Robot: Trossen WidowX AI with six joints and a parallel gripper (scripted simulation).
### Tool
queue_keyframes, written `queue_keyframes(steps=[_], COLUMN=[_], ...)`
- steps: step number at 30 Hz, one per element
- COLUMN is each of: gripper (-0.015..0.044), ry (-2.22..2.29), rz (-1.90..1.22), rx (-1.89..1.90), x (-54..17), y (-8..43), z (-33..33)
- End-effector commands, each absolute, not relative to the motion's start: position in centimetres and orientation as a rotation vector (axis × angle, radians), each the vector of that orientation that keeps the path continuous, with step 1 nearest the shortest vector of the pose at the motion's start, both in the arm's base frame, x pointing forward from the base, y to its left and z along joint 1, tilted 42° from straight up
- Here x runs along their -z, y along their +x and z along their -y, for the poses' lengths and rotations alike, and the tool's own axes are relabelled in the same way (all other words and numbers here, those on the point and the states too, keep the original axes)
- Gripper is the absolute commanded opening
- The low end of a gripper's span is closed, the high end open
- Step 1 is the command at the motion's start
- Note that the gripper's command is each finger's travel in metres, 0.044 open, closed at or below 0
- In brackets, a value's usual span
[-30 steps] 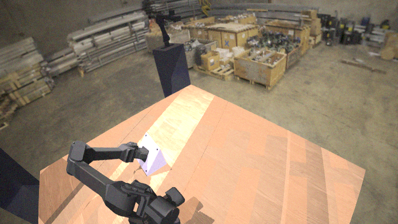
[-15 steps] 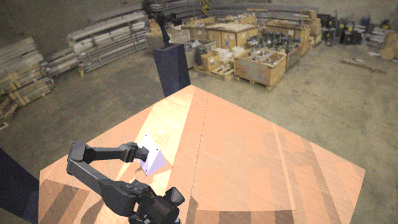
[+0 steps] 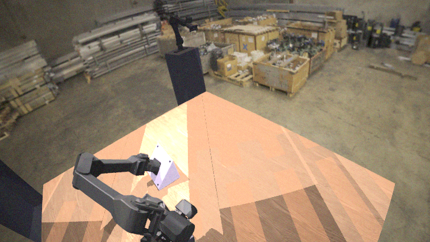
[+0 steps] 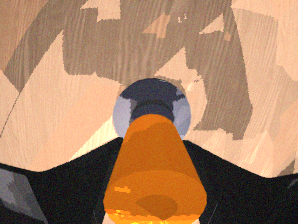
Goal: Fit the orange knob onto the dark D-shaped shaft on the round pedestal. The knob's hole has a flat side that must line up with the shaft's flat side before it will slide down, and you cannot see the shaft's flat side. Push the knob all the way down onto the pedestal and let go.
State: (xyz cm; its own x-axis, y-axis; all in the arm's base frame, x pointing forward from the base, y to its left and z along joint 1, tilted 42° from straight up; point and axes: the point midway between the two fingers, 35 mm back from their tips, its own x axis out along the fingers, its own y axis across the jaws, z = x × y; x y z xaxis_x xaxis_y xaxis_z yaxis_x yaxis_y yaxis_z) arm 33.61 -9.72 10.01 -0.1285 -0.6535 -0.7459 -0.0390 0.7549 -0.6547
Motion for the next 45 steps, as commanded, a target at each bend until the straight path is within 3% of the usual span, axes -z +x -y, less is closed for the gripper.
queue_keyframes(steps=[1,45], gripper=[0.0000,0.0000], ry=[-0.577,-0.731], rz=[-1.630,-1.701], rx=[0.562,0.393], x=[-10.30,-9.94], y=[34.08,33.40], z=[9.79,9.72])
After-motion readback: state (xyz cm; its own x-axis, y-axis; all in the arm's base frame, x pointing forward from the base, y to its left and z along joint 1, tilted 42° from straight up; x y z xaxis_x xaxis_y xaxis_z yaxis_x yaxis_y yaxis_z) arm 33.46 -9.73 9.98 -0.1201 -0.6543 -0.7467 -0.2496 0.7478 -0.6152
